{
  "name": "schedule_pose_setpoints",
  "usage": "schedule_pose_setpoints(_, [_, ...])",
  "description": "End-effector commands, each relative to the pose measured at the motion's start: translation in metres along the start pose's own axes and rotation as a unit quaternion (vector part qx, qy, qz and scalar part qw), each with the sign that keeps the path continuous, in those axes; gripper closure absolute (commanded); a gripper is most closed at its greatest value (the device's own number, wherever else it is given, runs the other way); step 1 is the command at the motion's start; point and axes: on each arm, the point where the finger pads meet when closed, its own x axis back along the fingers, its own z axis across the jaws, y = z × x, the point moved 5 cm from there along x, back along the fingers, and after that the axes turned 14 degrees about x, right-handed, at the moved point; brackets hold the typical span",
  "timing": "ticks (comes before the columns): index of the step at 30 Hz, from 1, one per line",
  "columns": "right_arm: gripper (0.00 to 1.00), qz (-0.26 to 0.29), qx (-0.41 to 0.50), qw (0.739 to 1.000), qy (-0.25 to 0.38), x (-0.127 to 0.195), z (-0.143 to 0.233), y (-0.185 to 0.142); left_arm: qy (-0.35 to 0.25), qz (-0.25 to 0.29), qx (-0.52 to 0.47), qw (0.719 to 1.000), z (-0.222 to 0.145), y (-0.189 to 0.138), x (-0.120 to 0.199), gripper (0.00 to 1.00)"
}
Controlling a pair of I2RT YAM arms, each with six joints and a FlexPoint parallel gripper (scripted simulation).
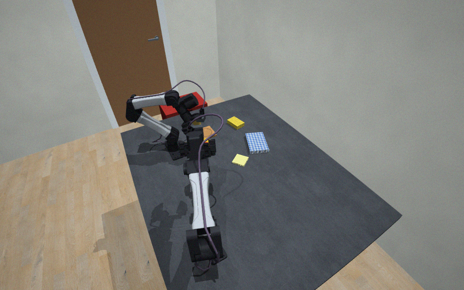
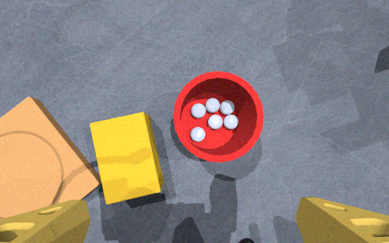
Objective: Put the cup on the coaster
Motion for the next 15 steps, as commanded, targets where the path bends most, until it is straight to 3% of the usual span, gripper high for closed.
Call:
schedule_pose_setpoints(1, [0.0,0.004,0.01,1.0,0.016,0.007,0.004,0.004,0.029,-0.008,0.006,1.0,-0.008,0.008,-0.006,0.0])
schedule_pose_setpoints(15, [0.0,0.005,0.01,1.0,0.016,0.007,0.004,0.004,0.011,0.001,-0.043,0.999,-0.03,0.009,-0.007,0.0])
